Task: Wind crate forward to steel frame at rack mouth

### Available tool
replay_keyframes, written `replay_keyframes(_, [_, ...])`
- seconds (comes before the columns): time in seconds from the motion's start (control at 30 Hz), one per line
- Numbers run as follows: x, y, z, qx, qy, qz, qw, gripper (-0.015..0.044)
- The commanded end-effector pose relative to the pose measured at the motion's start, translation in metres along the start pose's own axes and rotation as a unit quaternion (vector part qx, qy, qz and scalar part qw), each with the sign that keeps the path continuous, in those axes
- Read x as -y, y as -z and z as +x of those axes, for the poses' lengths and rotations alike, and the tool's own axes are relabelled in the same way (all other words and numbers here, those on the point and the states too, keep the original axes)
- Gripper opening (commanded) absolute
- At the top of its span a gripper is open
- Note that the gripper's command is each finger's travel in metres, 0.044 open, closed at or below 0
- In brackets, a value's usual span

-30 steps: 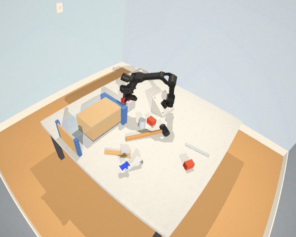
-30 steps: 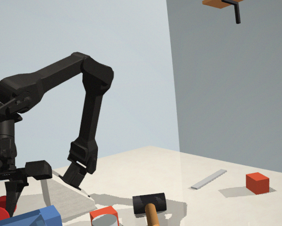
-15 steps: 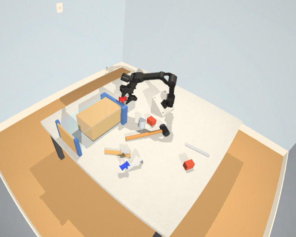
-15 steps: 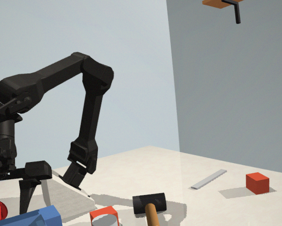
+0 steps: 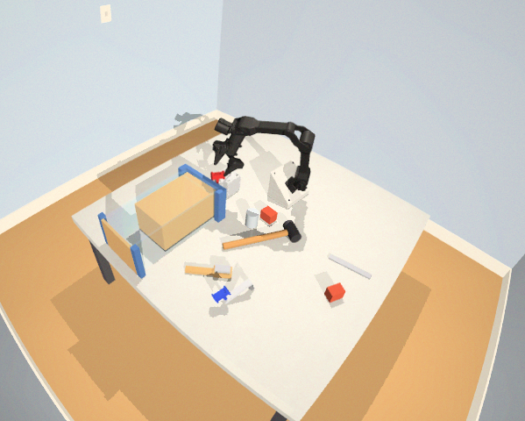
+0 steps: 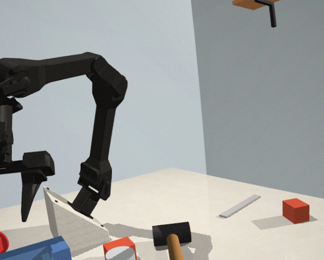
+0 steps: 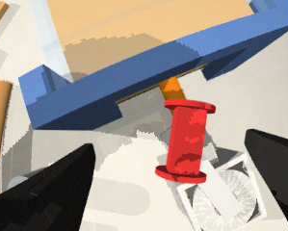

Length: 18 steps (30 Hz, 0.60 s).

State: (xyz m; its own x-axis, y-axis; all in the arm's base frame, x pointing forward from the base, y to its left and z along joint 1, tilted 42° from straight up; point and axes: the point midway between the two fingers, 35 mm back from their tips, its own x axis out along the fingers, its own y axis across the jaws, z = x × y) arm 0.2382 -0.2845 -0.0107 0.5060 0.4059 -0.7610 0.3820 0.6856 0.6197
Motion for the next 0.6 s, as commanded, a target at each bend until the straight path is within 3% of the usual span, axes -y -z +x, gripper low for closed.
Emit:
replay_keyframes(0.0, [-0.001, -0.003, -0.011, -0.004, 0.002, -0.001, 1.000, 0.0440])
replay_keyframes(0.27, [-0.001, -0.003, -0.014, -0.004, 0.002, -0.001, 1.000, 0.0440])
replay_keyframes(0.47, [-0.010, 0.007, -0.066, -0.005, 0.002, 0.000, 1.000, 0.0440])
replay_keyframes(0.57, [-0.011, 0.009, -0.071, -0.005, 0.002, 0.000, 1.000, 0.0440])
